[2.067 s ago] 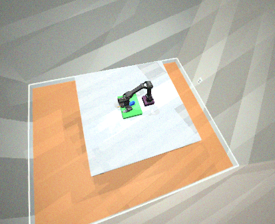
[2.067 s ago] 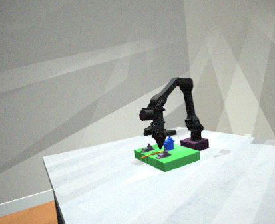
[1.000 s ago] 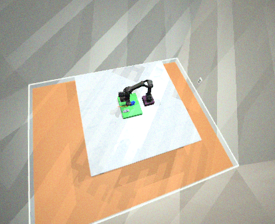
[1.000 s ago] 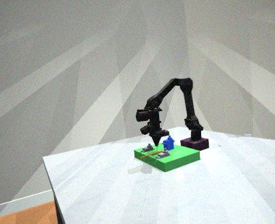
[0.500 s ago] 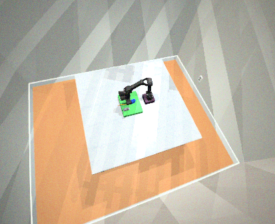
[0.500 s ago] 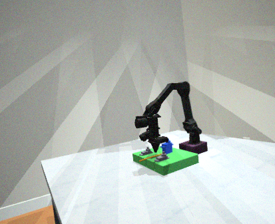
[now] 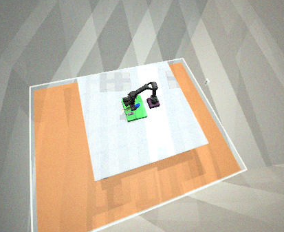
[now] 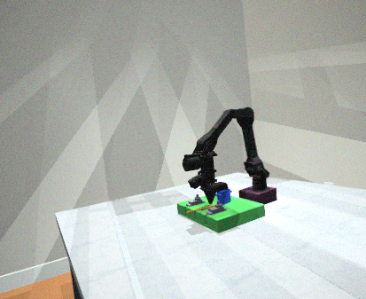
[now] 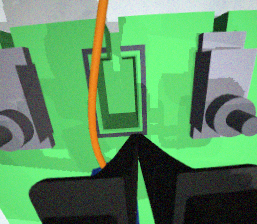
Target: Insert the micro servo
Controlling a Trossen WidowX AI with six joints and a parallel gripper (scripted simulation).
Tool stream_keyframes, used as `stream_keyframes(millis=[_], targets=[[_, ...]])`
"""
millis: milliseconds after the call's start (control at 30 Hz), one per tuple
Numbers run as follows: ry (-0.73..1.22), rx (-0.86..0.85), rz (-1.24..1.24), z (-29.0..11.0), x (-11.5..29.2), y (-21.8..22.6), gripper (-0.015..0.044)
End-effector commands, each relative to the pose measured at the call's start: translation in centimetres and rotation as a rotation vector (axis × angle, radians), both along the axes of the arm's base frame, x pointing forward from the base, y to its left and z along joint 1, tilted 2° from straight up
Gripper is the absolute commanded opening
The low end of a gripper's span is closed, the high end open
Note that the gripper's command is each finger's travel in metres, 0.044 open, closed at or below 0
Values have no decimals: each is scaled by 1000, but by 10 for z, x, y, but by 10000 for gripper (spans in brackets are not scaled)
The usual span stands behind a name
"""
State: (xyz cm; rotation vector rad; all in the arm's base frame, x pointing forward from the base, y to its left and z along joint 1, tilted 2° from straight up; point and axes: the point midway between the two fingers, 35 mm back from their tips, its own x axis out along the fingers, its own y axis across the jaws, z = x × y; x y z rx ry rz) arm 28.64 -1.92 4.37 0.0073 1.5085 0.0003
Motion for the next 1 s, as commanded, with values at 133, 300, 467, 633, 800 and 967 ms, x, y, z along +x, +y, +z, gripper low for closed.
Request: stream_keyframes(millis=[133,300,467,633,800,967], targets=[[3,0,-3,-1,0,14,0],[3,1,-2,-1,0,23,0],[3,1,-2,-1,0,31,0],[3,2,-2,-1,0,40,0],[3,3,-2,-1,-1,48,0],[3,4,-2,-1,-2,56,0]])
